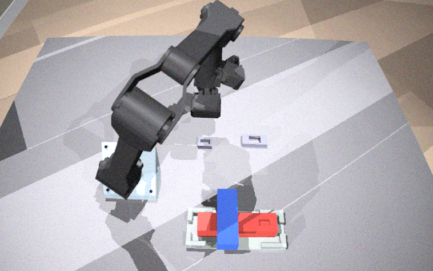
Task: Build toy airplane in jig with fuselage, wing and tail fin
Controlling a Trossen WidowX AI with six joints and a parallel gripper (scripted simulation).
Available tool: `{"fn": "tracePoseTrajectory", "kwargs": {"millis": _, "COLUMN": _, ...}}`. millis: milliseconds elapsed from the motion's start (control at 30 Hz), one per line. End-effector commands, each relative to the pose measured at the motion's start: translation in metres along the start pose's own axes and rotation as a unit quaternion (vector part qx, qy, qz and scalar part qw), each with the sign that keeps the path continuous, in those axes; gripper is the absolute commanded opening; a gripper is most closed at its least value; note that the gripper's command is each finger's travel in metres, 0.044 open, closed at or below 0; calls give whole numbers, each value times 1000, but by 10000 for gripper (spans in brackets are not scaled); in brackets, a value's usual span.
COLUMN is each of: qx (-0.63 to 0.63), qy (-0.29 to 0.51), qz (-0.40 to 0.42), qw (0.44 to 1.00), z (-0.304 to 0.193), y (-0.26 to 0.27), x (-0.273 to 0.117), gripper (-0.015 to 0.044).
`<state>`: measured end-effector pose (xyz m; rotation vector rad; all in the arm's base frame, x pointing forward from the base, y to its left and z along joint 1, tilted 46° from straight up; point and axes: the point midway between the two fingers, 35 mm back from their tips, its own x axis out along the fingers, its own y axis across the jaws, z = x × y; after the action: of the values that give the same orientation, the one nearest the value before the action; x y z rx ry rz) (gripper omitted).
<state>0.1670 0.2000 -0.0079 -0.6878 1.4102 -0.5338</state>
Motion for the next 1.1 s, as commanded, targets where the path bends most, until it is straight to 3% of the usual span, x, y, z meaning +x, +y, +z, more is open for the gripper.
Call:
{"fn": "tracePoseTrajectory", "kwargs": {"millis": 0, "qx": -1, "qy": 0, "qz": 6, "qw": 1000, "z": 10, "y": -6, "x": -2, "gripper": 0}}
{"fn": "tracePoseTrajectory", "kwargs": {"millis": 1067, "qx": 18, "qy": 10, "qz": 31, "qw": 999, "z": 67, "y": -66, "x": 6, "gripper": 0}}
